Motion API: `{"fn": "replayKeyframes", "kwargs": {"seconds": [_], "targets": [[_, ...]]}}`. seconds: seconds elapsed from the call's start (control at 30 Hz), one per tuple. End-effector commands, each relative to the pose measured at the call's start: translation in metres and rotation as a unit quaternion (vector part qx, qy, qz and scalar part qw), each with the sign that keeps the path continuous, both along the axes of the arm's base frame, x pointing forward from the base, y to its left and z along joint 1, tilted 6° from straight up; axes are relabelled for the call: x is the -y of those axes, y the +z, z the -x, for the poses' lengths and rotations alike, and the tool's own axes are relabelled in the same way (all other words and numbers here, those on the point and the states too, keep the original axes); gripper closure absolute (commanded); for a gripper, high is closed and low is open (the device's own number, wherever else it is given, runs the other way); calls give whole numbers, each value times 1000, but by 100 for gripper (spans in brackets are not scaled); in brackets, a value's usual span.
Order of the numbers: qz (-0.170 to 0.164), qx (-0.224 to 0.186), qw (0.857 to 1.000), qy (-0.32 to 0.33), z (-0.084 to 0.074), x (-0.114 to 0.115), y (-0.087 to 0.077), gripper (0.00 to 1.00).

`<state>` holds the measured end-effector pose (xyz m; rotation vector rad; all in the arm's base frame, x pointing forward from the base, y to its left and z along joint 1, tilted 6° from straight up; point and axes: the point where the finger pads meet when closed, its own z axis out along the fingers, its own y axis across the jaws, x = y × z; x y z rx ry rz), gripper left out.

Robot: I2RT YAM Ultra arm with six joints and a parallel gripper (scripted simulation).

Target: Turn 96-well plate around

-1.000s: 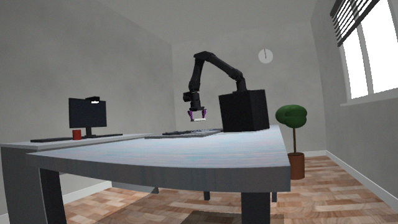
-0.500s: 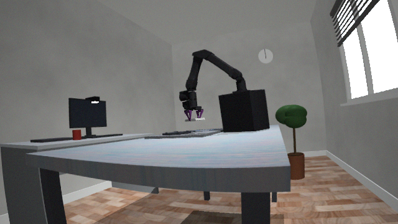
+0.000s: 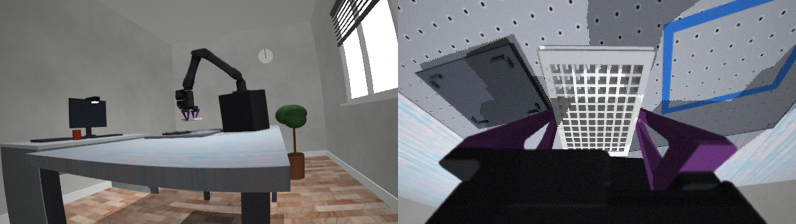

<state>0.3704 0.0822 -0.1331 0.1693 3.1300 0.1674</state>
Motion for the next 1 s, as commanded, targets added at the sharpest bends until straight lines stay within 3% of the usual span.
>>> {"fn": "replayKeyframes", "kwargs": {"seconds": [0.0, 0.97], "targets": [[-3, 13, 1000, -3, -7, -9, 11, 100], [-4, 13, 1000, -3, -5, -95, 24, 100]]}}
